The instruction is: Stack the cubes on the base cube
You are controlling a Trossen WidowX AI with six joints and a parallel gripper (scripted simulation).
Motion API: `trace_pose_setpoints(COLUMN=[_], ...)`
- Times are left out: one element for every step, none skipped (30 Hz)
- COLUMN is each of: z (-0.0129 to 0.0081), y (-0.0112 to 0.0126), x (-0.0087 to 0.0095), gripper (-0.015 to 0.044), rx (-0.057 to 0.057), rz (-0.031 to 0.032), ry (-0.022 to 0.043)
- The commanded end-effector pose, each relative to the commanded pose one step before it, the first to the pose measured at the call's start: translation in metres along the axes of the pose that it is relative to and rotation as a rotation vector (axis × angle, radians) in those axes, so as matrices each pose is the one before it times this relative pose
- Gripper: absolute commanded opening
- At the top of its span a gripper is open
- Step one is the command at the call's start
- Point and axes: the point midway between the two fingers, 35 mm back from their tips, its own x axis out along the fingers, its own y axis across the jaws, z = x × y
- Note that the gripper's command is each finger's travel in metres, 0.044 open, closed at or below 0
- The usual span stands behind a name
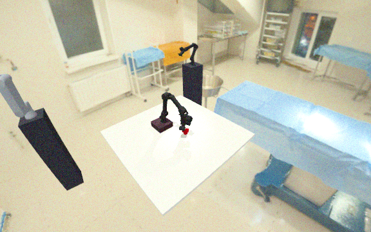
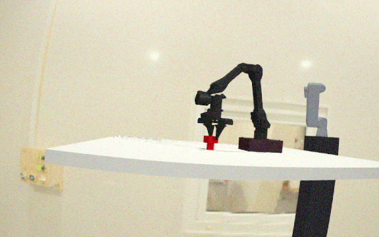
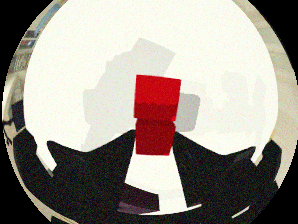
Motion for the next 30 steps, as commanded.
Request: trace_pose_setpoints(z=[0.00010,0.00000,0.00001,-0.00003,-0.00004,0.00000,0.00001,0.00001,0.00001,0.00001,0.00001,0.00001,0.00001,0.00001,0.00001,0.00001,0.00001,0.00001,0.00001,0.00001,0.00001,0.00001,0.00001,0.00001,0.00001,0.00001,0.00001,0.00001,0.00001,0.00001], y=[-0.00038,0.00000,0.00007,0.00017,0.00012,0.00000,0.00000,0.00000,0.00000,0.00000,0.00000,0.00000,0.00000,0.00000,0.00000,0.00000,0.00000,0.00000,0.00000,0.00000,0.00000,0.00000,0.00000,0.00000,0.00000,0.00000,0.00000,0.00000,0.00000,0.00000], x=[0.00039,0.00000,-0.00186,-0.00401,-0.00287,-0.00091,-0.00117,-0.00132,-0.00146,-0.00155,-0.00157,-0.00156,-0.00154,-0.00153,-0.00152,-0.00151,-0.00149,-0.00148,-0.00149,-0.00148,-0.00149,-0.00150,-0.00151,-0.00151,-0.00150,-0.00150,-0.00151,-0.00150,-0.00150,-0.00149], gripper=[0.0205,0.0205,0.0205,0.0205,0.0205,0.0205,0.0205,0.0205,0.0205,0.0205,0.0205,0.0205,0.0205,0.0205,0.0205,0.0205,0.0205,0.0205,0.0205,0.0205,0.0205,0.0205,0.0205,0.0205,0.0205,0.0205,0.0205,0.0205,0.0205,0.0205], rx=[0.0048,0.0000,-0.0011,-0.0023,-0.0014,0.0000,0.0000,0.0000,0.0000,0.0000,0.0000,0.0000,0.0000,0.0000,0.0000,0.0000,0.0000,0.0000,0.0000,0.0000,0.0000,0.0000,0.0000,0.0000,0.0000,0.0000,0.0000,0.0000,0.0000,0.0000], rz=[-0.00243,0.00000,0.00053,0.00114,0.00071,0.00000,0.00000,0.00000,-0.00001,-0.00001,-0.00001,-0.00001,-0.00001,-0.00001,-0.00001,-0.00001,-0.00001,0.00000,0.00000,0.00000,0.00000,0.00000,0.00000,0.00000,0.00000,0.00000,0.00000,0.00000,0.00000,0.00000], ry=[0.00011,0.00000,-0.00002,-0.00004,-0.00002,-0.00001,-0.00001,-0.00001,-0.00001,-0.00001,-0.00001,-0.00001,-0.00001,-0.00001,-0.00001,-0.00001,-0.00001,-0.00001,-0.00001,-0.00001,-0.00001,-0.00001,-0.00001,-0.00001,-0.00001,-0.00001,-0.00001,-0.00001,-0.00001,-0.00001])
